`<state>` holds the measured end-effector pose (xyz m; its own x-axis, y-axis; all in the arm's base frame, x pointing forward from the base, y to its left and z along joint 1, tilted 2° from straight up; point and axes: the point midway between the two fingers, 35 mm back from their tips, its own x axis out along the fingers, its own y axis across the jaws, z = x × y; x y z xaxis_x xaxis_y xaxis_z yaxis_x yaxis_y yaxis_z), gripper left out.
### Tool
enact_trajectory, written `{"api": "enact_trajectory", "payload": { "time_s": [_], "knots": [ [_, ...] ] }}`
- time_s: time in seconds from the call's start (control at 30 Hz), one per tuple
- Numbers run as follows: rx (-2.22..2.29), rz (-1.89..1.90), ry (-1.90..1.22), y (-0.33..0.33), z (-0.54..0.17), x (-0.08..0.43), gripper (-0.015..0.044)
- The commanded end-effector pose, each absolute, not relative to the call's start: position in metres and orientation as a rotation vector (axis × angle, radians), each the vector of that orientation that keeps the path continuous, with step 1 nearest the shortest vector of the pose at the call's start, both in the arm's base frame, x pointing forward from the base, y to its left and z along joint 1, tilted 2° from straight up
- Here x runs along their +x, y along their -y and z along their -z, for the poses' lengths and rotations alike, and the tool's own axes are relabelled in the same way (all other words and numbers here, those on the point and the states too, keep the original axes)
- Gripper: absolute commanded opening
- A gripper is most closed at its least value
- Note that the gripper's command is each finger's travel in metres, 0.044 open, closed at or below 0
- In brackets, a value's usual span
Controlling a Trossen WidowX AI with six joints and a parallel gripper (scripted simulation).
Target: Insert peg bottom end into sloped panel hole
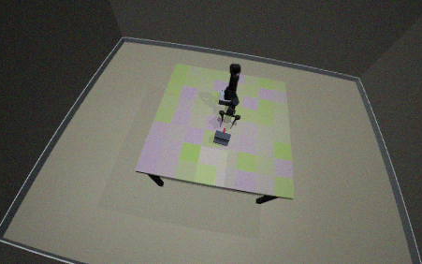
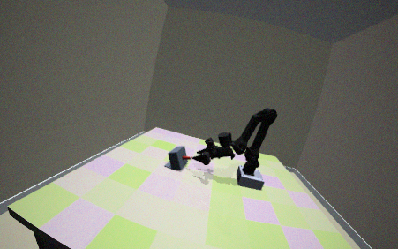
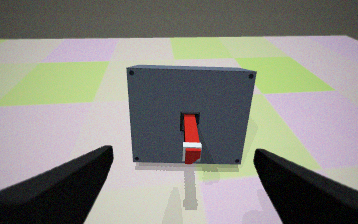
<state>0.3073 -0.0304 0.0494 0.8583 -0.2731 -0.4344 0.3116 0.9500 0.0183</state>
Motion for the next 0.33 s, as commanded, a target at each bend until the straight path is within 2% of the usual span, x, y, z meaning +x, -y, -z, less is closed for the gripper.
{"api": "enact_trajectory", "payload": {
  "time_s": [0.0, 0.3],
  "knots": [
    [0.094, 0.312, -0.436, 0.0301, -0.0522, 0.3044, 0.044],
    [0.094, 0.312, -0.436, 0.0281, -0.0547, 0.2998, 0.044]
  ]
}}
